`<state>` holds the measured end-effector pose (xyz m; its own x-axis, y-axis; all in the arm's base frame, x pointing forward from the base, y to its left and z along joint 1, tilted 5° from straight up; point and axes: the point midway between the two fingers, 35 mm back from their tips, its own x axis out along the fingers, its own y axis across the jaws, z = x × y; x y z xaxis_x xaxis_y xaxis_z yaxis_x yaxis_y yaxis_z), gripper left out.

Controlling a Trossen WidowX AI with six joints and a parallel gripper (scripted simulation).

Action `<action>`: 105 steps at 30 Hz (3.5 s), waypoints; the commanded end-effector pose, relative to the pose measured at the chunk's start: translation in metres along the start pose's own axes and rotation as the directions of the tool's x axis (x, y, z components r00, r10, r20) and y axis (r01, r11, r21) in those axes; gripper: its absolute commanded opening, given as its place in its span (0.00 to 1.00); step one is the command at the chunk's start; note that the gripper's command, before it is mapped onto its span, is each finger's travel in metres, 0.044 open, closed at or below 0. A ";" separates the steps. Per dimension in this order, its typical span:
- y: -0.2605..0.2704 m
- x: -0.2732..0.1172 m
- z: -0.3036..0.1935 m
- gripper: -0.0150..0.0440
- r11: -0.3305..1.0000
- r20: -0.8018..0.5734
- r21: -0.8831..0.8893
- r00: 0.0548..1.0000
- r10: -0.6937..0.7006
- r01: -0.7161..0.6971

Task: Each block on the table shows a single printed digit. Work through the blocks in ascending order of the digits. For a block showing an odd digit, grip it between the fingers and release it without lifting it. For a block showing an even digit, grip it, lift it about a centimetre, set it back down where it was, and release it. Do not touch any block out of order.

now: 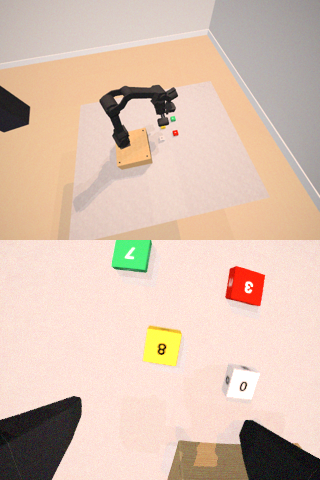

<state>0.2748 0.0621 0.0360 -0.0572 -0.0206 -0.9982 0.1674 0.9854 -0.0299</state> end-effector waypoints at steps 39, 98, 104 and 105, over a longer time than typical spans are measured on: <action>0.049 -0.002 0.104 0.93 1.000 0.005 0.007 1.000 0.004 -0.004; -0.086 0.082 -0.028 0.93 1.000 -0.005 0.007 1.000 -0.007 0.007; -0.086 0.090 -0.028 0.93 1.000 -0.005 0.007 1.000 -0.007 0.007; -0.086 0.092 -0.028 0.93 1.000 -0.005 0.007 1.000 -0.007 0.007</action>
<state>0.2305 -0.0199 -0.0460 -0.0523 -0.0282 -0.9982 0.1805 0.9829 -0.0373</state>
